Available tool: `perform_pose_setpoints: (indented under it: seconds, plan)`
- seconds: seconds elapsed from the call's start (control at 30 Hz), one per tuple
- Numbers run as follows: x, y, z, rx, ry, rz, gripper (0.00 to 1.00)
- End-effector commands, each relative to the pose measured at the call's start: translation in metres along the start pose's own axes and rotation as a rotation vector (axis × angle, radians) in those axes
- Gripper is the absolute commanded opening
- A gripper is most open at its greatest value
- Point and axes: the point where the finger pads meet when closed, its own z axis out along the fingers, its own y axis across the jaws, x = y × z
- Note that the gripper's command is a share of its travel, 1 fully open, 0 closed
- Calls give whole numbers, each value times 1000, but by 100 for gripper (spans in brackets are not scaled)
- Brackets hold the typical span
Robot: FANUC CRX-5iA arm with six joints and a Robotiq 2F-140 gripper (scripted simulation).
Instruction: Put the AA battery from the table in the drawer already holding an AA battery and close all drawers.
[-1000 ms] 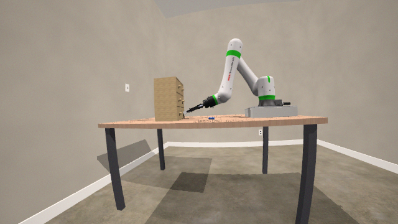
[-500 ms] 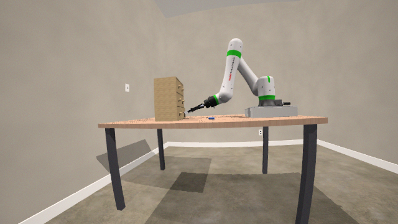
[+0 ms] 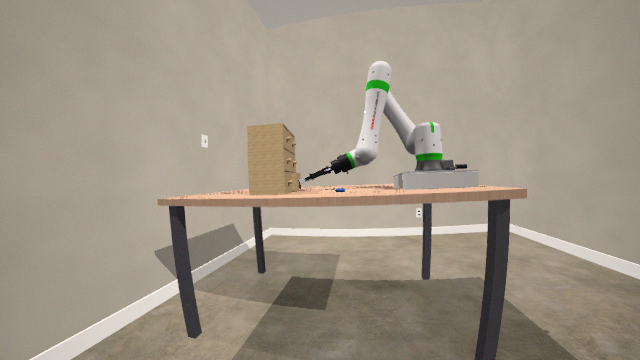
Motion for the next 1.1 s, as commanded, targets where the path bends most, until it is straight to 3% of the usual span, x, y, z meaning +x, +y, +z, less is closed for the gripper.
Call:
perform_pose_setpoints:
  seconds: [0.0,1.07]
  plan:
    - [-1,0,-3,0,0,0,8]
    - [-12,0,-34,0,0,0,8]
